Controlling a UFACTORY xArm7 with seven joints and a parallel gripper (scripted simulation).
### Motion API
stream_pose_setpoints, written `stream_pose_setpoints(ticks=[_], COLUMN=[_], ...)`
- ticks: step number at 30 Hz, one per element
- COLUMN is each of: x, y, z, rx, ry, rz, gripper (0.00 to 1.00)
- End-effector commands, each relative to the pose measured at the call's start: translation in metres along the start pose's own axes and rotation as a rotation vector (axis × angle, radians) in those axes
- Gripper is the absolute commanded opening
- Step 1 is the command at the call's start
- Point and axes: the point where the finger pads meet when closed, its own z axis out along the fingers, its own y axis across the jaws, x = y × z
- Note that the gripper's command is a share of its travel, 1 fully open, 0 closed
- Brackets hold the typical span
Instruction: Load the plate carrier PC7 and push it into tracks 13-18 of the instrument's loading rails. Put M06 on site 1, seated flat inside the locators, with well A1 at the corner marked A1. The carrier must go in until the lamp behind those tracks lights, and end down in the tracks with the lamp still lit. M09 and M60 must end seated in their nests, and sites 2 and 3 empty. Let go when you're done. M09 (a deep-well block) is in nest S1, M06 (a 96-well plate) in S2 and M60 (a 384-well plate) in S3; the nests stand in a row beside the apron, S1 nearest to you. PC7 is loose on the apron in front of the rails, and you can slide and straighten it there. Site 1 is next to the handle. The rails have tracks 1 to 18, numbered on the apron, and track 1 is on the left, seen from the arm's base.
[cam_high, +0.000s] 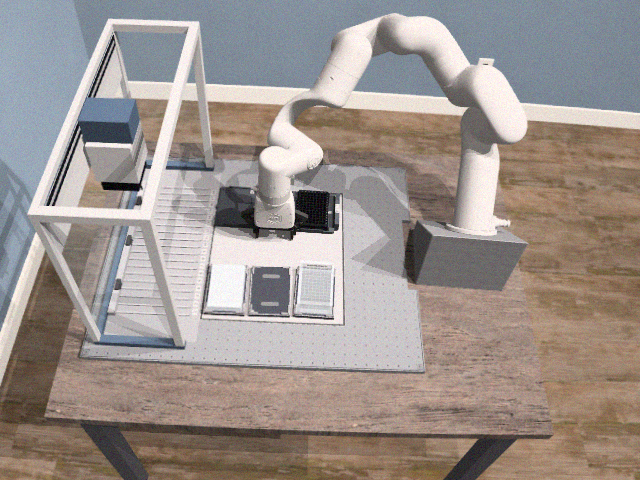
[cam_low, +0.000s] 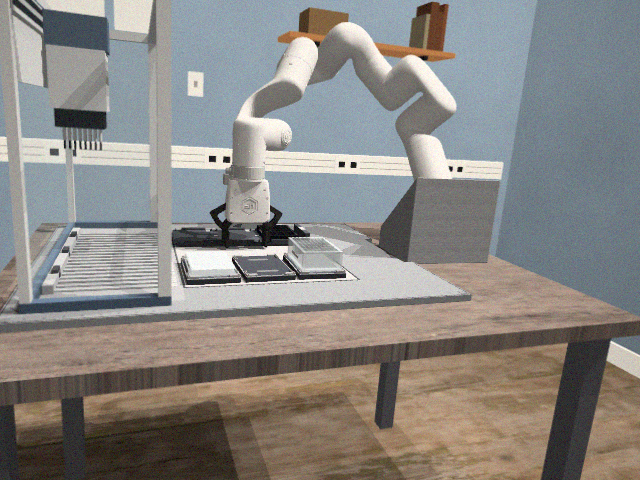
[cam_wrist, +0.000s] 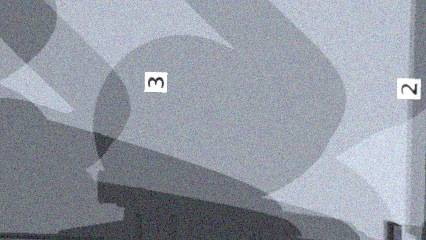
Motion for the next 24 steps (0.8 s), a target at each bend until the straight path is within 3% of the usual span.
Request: stream_pose_setpoints(ticks=[1,24], x=[0.001,0.011], y=[-0.002,-0.002], z=[-0.002,-0.002], rx=[0.004,0.004], ry=[-0.001,-0.001], rz=[0.0,0.0], gripper=[1.0,1.0])
